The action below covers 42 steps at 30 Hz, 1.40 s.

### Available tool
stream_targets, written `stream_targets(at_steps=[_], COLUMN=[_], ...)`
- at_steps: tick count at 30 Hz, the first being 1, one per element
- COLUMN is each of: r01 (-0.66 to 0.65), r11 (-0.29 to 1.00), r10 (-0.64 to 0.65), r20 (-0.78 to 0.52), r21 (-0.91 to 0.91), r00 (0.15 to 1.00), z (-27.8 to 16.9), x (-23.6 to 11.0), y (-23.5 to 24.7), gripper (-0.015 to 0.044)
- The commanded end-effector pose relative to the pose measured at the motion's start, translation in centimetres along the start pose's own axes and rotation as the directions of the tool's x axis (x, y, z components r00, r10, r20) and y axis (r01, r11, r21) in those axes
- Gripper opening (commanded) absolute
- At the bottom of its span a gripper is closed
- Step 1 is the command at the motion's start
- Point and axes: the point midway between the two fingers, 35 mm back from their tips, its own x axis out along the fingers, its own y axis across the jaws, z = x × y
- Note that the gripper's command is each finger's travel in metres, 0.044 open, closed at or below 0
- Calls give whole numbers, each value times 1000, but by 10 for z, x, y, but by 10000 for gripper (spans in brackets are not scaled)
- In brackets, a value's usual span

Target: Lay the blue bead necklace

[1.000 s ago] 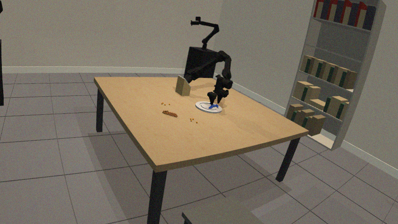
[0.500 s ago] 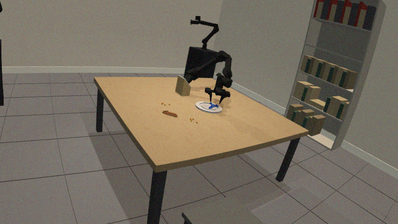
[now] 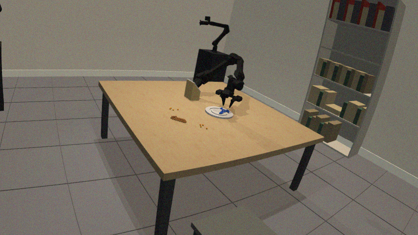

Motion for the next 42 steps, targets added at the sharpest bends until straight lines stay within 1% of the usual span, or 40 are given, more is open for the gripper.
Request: stream_targets(at_steps=[1, 6, 7, 13, 32, 33, 42], r01=[-4, -4, -10, -9, -4, -7, -7], r11=[1000, 1000, 1000, 1000, 1000, 1000, 1000], r10=[3, 4, 10, 9, 4, 7, 7], r20=[2, 1, 8, 7, 0, 5, 5], r21=[21, 21, 11, 13, 21, 14, 14], r00=[1000, 1000, 1000, 1000, 1000, 1000, 1000], z=[1, 1, 2, 2, 0, 1, 1], x=[0, 14, 5, 10, 38, 34, 34], y=[2, 2, 4, 4, 2, 4, 4], gripper=[200, 167, 160, 120, 120, 113, 53])
